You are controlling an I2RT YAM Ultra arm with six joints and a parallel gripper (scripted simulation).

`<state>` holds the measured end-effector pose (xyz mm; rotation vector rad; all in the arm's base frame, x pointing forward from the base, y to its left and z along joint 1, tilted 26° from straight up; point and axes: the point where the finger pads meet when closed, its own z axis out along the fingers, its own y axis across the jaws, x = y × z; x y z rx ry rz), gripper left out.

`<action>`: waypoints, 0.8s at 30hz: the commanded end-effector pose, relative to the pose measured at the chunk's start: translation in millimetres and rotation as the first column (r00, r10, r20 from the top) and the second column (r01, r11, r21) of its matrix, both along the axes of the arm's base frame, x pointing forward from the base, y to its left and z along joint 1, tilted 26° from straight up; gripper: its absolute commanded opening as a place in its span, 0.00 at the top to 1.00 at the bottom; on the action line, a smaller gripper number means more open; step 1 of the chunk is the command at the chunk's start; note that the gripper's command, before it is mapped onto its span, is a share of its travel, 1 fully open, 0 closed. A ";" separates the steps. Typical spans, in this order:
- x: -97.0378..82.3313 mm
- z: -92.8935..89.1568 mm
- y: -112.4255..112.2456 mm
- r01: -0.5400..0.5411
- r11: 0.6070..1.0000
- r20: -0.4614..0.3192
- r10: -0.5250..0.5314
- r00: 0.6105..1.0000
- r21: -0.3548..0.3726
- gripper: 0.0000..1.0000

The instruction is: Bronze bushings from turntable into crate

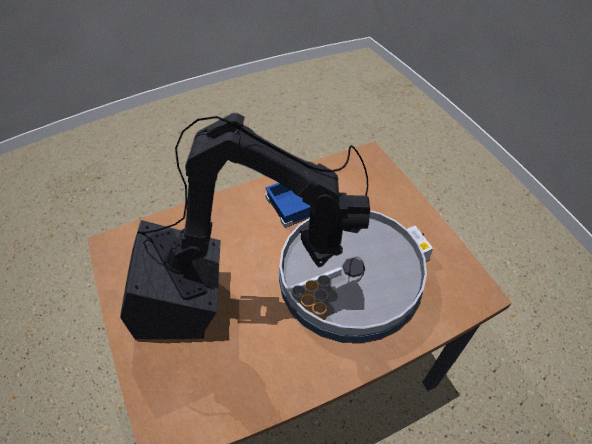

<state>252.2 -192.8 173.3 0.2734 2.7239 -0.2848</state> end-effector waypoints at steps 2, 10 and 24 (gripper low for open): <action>5.3 22.2 -1.0 0.002 1.000 0.056 0.000 0.998 -0.029 0.82; 5.3 22.2 -1.0 0.002 1.000 0.056 0.000 0.998 -0.029 0.82; 7.4 16.3 -9.5 -0.008 0.999 0.048 0.010 0.999 -0.036 0.85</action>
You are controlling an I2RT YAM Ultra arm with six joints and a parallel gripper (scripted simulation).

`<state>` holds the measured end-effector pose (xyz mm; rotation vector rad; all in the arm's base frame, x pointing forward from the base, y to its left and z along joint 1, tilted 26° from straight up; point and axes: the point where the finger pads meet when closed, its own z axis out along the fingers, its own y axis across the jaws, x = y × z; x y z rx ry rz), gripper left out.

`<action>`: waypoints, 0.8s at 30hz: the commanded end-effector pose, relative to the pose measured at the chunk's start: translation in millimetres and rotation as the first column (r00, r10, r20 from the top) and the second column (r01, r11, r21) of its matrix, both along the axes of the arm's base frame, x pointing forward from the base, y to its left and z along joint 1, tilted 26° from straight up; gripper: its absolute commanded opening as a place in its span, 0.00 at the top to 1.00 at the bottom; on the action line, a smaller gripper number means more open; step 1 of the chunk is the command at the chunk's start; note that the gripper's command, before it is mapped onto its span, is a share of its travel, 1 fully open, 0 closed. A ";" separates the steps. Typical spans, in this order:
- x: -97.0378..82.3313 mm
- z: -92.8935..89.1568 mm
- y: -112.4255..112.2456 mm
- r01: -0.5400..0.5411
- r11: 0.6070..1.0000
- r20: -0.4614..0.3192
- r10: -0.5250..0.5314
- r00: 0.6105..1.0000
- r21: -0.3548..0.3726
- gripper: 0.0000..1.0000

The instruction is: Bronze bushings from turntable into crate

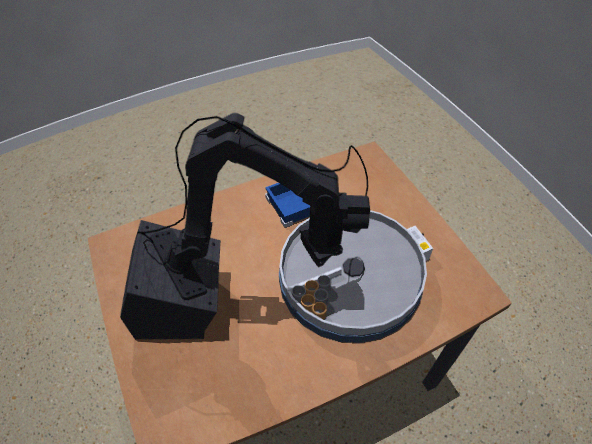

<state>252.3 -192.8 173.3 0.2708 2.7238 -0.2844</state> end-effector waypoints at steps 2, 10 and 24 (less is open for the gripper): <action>8.2 9.6 -12.0 -0.015 0.999 0.034 0.016 0.999 -0.029 0.85; 0.6 -32.3 -34.5 -0.146 0.988 -0.034 0.144 0.989 -0.050 0.85; 2.9 -69.3 -86.0 -0.345 0.929 -0.095 0.334 0.938 -0.135 0.85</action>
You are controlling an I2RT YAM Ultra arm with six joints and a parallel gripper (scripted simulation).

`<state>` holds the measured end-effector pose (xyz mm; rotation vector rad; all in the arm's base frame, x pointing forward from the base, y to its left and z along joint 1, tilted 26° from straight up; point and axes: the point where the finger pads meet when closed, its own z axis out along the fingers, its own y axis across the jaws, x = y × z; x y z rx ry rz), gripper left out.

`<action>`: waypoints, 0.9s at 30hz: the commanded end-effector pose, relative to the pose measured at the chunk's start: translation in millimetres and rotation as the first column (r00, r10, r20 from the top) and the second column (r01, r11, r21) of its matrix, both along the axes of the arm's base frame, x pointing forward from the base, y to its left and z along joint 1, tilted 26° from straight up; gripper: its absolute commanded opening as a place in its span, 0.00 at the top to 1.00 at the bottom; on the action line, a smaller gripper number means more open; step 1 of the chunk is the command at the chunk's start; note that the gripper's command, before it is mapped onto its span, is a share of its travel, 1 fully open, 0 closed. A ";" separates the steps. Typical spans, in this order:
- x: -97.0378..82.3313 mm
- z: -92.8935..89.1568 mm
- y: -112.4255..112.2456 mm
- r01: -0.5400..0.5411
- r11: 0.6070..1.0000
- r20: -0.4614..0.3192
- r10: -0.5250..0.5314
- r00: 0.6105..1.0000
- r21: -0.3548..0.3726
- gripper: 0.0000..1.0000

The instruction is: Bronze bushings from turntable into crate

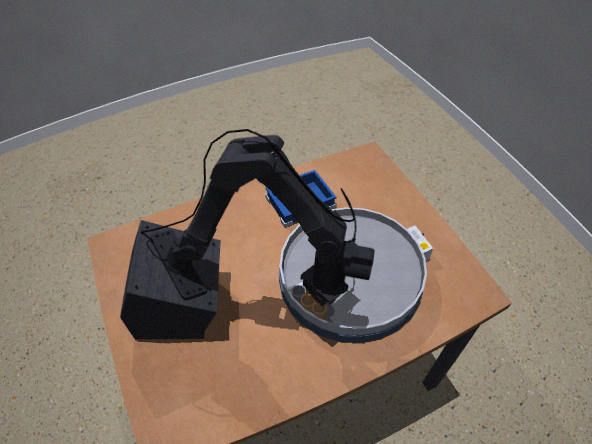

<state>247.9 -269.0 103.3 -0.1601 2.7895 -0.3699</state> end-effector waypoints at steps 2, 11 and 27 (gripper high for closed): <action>7.3 8.7 -10.3 -0.071 0.996 0.045 0.074 0.996 -0.057 0.85; 8.8 13.3 -9.1 -0.076 0.995 0.052 0.079 0.996 -0.067 0.85; 8.2 12.7 -8.3 -0.075 0.995 0.049 0.078 0.996 -0.063 0.85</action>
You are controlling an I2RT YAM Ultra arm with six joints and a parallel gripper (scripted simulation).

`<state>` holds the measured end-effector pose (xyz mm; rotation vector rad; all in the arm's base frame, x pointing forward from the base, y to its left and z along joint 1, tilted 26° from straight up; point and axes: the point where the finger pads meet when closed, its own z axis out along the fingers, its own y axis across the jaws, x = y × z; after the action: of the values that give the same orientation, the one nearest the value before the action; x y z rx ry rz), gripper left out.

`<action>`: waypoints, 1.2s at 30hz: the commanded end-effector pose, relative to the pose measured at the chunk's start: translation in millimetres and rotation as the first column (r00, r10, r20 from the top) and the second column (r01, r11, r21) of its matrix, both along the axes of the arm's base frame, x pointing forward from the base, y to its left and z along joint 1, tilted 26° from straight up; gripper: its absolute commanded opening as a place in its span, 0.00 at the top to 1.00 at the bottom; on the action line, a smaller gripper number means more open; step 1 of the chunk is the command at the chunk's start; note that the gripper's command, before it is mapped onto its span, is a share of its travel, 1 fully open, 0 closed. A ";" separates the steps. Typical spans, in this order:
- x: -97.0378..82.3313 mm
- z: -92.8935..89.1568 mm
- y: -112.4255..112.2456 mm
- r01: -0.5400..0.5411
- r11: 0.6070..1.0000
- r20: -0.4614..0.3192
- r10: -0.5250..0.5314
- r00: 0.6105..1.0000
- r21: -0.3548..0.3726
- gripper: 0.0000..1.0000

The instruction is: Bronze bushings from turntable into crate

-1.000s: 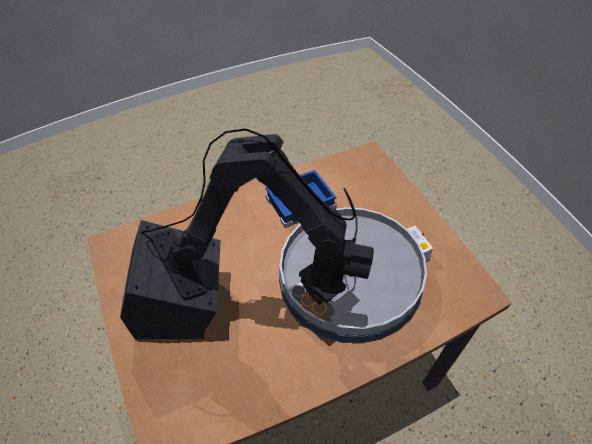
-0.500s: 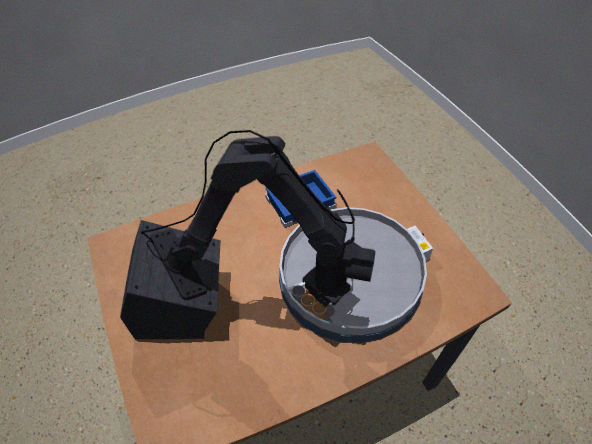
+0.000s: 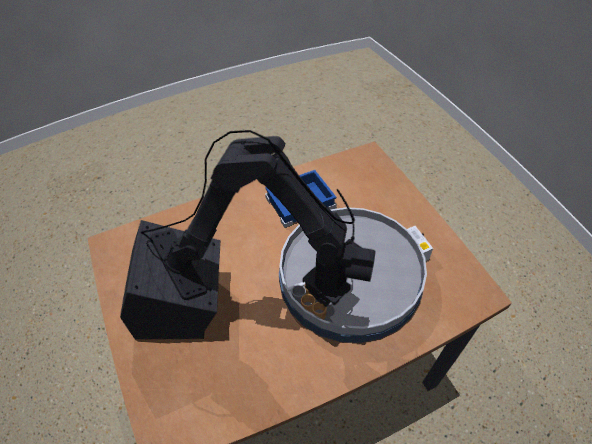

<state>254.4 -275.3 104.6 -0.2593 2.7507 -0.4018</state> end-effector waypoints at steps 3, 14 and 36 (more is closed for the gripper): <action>1.7 11.4 -2.0 -0.007 1.000 0.033 0.008 0.999 -0.025 0.85; -2.6 8.9 -3.4 -0.004 1.000 0.028 0.004 1.000 -0.020 0.85; -2.0 7.3 -1.2 -0.012 1.000 0.026 0.012 1.000 -0.017 0.85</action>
<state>251.3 -278.1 104.8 -0.2587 2.7496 -0.4036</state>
